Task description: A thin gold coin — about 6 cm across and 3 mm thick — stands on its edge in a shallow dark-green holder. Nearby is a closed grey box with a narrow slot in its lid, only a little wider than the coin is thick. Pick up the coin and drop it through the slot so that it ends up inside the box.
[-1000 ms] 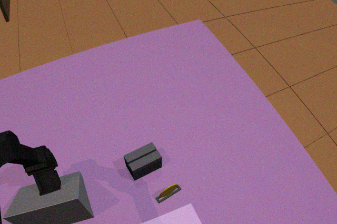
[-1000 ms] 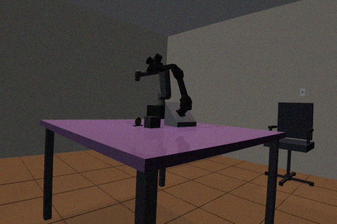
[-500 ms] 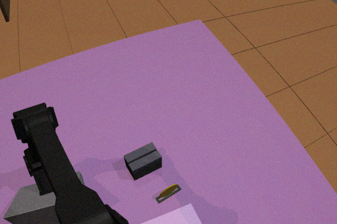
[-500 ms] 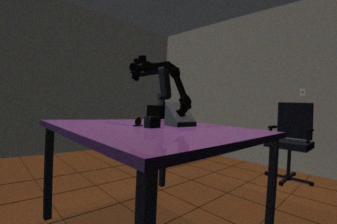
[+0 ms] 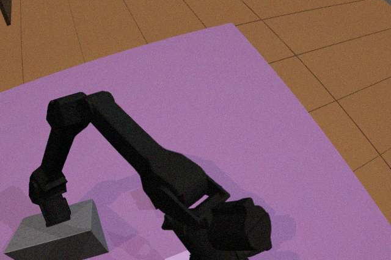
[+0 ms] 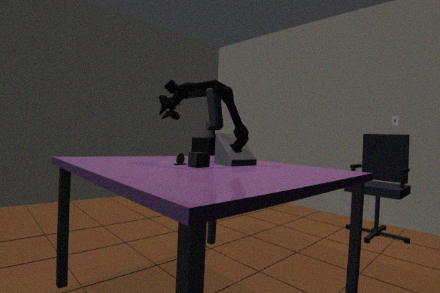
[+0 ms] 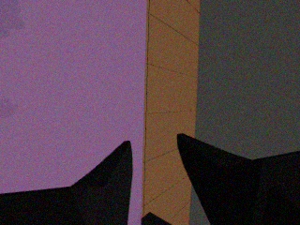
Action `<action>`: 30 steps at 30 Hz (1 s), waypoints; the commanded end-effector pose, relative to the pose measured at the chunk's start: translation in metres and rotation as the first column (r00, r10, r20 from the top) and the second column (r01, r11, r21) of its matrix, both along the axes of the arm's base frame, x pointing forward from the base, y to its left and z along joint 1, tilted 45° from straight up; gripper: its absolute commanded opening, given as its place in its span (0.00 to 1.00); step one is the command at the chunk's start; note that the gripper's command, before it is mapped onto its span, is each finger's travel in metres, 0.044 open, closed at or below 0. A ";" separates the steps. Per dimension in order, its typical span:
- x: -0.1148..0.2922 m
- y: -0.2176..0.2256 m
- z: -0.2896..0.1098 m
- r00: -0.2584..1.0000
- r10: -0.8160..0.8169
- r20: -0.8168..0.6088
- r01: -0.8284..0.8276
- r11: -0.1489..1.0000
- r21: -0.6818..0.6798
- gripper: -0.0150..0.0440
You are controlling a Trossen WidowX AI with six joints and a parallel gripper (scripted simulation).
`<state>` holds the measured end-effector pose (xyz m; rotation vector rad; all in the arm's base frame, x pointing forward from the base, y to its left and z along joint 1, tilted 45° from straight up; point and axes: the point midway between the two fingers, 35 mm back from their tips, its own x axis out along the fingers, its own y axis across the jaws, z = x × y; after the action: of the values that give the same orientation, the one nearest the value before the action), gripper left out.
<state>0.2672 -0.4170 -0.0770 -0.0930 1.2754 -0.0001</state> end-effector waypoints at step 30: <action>0.057 0.283 0.040 0.979 0.190 -0.071 -0.081 0.689 0.720 0.53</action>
<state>0.3253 -0.1382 -0.0332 0.4933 1.3271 0.6531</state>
